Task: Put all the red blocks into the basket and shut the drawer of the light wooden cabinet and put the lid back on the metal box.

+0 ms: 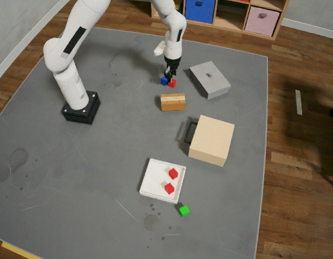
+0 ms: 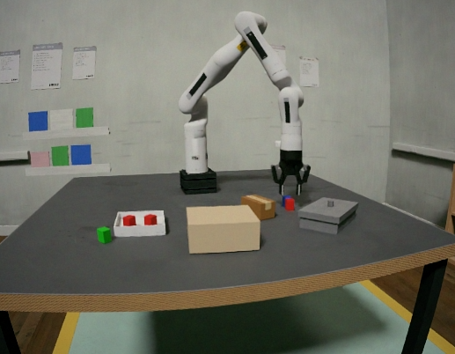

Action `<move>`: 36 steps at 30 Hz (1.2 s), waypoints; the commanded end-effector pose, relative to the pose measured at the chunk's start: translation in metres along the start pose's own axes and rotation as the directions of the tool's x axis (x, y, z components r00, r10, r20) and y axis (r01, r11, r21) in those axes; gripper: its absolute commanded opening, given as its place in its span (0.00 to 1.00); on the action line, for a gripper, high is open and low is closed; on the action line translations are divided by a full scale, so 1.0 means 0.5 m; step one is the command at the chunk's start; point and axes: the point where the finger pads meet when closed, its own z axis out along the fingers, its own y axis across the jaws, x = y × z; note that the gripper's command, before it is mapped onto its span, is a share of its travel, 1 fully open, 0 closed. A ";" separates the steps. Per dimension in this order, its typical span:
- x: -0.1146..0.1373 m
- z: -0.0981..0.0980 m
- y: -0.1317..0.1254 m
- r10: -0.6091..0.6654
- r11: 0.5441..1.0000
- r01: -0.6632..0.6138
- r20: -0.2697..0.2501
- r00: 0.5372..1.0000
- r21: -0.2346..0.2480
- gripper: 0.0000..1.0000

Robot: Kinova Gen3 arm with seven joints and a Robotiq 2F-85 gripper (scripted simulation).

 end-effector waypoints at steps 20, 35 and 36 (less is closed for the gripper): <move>-0.001 0.003 0.001 0.000 1.000 0.000 0.001 1.000 -0.001 0.59; -0.001 0.027 0.001 0.000 1.000 0.000 0.001 1.000 -0.001 0.59; -0.001 0.030 0.001 0.000 1.000 0.000 0.001 1.000 -0.001 0.59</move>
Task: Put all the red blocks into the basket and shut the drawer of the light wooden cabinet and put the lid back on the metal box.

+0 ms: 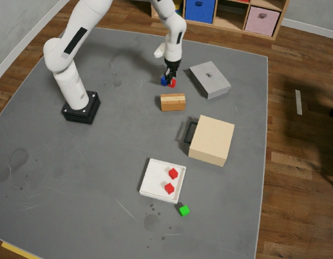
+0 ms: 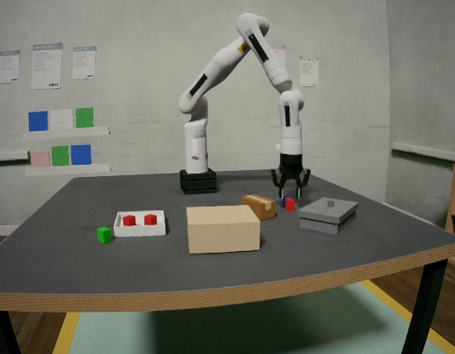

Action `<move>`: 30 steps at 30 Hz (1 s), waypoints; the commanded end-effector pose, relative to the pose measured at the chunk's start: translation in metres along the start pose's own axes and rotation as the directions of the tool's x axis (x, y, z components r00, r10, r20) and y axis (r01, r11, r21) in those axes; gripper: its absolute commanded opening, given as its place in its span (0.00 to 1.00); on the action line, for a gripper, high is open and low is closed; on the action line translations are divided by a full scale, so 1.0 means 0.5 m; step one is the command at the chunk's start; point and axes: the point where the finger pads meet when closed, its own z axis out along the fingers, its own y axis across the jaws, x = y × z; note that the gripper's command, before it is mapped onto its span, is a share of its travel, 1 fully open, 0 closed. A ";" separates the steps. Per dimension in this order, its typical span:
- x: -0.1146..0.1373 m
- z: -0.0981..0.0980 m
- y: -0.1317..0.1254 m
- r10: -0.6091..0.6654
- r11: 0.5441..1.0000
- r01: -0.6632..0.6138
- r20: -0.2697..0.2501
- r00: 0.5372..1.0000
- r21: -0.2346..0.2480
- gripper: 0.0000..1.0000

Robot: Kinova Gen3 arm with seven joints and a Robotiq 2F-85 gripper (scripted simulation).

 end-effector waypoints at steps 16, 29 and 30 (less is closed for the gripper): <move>-0.001 0.044 0.001 0.000 1.000 0.000 0.001 1.000 -0.001 0.59; -0.001 0.064 0.001 0.000 1.000 0.000 0.001 1.000 -0.001 0.59; -0.001 0.064 0.001 0.000 1.000 0.000 0.001 1.000 -0.001 0.59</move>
